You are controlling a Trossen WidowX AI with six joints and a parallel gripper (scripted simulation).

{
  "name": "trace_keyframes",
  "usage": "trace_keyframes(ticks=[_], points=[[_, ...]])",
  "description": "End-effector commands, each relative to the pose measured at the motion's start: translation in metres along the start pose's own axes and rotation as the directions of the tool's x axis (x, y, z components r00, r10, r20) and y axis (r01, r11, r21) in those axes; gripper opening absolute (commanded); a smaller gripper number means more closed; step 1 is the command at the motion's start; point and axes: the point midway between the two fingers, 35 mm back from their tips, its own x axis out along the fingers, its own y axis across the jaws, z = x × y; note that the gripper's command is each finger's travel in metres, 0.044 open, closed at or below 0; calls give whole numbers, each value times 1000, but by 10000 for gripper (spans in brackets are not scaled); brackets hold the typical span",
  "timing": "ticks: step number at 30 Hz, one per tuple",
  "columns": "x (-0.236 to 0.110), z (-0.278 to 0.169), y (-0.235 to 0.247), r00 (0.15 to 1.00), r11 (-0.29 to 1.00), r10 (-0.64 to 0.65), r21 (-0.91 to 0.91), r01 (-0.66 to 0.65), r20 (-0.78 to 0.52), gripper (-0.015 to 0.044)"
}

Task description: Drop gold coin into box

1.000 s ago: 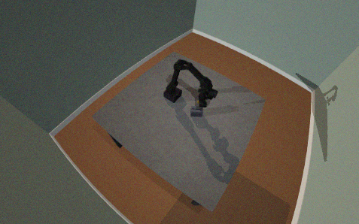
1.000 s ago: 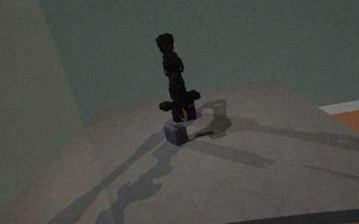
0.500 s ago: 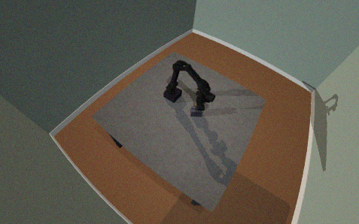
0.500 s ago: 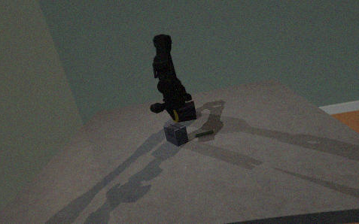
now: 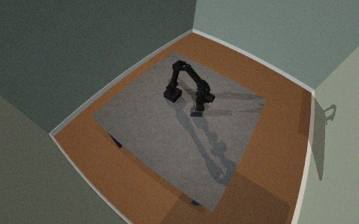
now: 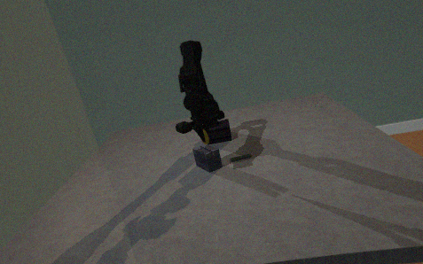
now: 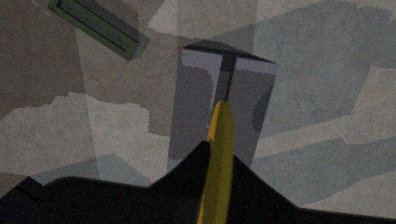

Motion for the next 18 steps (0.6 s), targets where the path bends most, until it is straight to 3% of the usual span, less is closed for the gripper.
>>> trace_keyframes(ticks=[1, 18], points=[[0, 0, 0, 1000, 1000, 1, 6, -1, 0, 0], [-4, -3, -6, 1000, 1000, 2, -7, -2, -3, 0]])
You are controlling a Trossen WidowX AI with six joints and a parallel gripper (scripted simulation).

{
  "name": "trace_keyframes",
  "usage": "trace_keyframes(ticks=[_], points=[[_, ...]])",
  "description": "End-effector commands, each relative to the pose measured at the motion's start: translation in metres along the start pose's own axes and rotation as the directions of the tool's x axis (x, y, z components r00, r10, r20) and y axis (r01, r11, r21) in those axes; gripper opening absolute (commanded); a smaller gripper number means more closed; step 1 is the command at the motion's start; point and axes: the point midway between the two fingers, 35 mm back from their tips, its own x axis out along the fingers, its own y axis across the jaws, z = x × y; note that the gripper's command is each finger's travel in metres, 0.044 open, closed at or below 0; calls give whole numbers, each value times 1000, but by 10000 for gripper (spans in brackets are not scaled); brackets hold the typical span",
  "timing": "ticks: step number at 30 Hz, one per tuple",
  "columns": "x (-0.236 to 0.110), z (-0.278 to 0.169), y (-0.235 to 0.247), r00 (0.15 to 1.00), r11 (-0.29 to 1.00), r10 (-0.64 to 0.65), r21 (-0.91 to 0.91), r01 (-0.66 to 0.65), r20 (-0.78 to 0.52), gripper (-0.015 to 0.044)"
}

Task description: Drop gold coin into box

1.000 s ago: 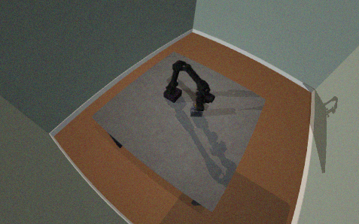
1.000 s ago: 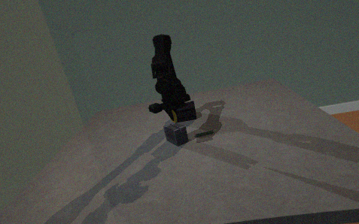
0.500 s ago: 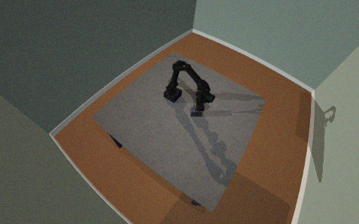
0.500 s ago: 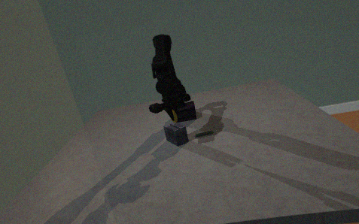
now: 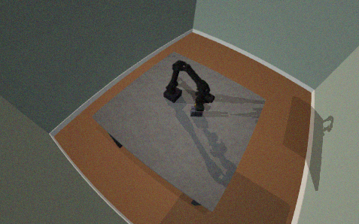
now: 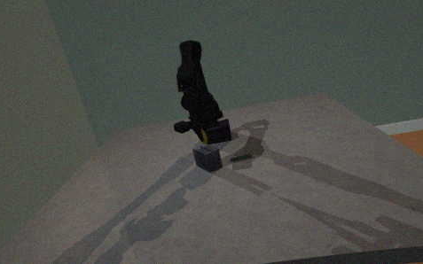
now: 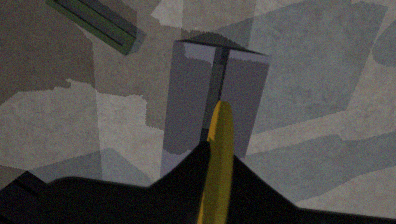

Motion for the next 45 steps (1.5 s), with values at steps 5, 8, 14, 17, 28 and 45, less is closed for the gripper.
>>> trace_keyframes(ticks=[5, 8, 14, 17, 28, 45], points=[[1, 0, 0, 1000, 1000, 1, 1, -1, -1, 0], [1, 0, 0, 1000, 1000, 1, 1, -1, -1, 0], [5, 1, 1, 1000, 1000, 1, 3, -1, -1, 0], [6, 1, 1, 1000, 1000, 1, 5, -1, -1, 0], [12, 0, 1, 1000, 1000, 1, 8, -1, -1, 0], [20, 0, 1, 1000, 1000, 1, 0, -1, -1, 0]])
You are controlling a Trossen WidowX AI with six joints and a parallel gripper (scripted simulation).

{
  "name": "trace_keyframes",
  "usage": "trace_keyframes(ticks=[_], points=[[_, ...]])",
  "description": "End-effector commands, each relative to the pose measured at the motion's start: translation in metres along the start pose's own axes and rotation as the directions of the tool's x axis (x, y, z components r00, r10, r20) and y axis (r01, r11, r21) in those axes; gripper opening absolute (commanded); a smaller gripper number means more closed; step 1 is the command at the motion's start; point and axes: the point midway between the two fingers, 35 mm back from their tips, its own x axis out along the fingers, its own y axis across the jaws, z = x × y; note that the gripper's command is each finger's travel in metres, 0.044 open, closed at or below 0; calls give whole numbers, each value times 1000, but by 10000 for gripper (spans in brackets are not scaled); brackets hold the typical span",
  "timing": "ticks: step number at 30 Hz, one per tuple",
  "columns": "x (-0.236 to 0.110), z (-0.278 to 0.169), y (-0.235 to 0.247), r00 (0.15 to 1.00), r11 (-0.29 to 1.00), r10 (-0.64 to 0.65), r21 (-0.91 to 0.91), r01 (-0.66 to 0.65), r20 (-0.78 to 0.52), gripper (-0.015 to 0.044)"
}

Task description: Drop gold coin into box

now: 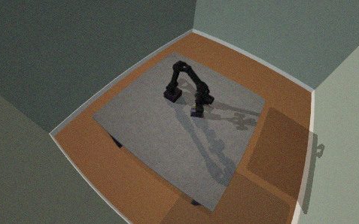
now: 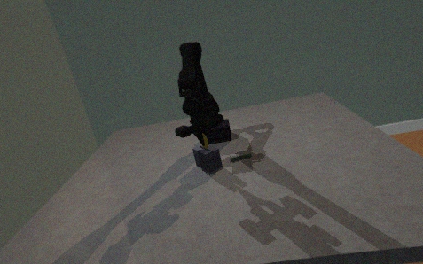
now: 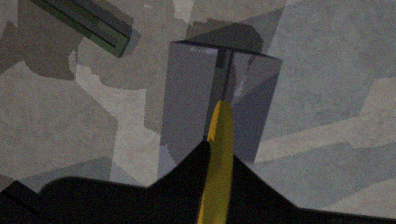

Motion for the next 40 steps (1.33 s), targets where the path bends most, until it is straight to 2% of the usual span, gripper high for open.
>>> trace_keyframes(ticks=[1, 7, 16, 27, 31, 40], points=[[3, 0, 0, 1000, 1000, 1, -4, -1, -1, 0], [0, 0, 0, 1000, 1000, 0, 0, 0, 0, 157], [0, 0, 0, 1000, 1000, 0, 0, 0, 0, 161], [-19, 0, 0, 1000, 1000, 1, 0, -1, -1, 440], [-58, -3, 3, 1000, 1000, 10, -2, -10, -12, 440], [-60, -4, 3, 1000, 1000, 10, -2, -10, -13, 440]])
